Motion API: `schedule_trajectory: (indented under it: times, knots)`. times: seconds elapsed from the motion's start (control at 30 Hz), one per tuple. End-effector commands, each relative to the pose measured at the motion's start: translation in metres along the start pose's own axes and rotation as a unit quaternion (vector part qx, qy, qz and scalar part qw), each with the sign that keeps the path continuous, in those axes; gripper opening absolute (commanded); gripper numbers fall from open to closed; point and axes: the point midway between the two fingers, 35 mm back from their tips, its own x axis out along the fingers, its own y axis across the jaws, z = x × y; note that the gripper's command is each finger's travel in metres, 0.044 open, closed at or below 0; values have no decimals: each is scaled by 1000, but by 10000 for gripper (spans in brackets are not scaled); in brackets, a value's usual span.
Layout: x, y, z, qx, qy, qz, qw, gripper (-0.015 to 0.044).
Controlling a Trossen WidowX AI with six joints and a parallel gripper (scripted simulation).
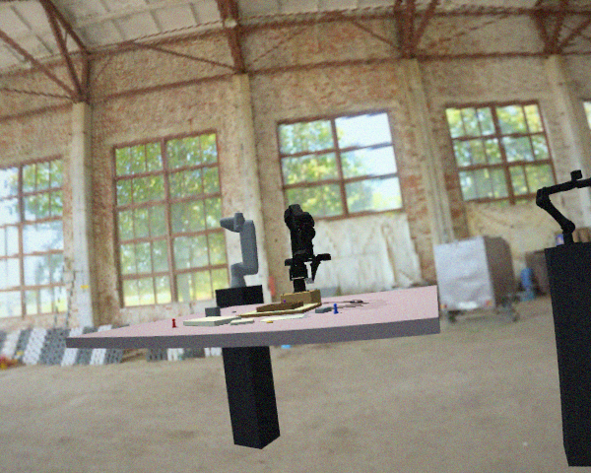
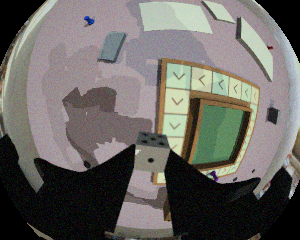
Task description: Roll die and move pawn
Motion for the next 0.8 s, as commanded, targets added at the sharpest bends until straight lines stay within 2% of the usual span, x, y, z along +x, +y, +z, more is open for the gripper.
schedule_trajectory:
  times: [0.0,0.77]
  knots:
    - [3,-30,3,-8,-4,-3,1000,0]
    - [29,-160,-20,-38,-3,-10,999,0]
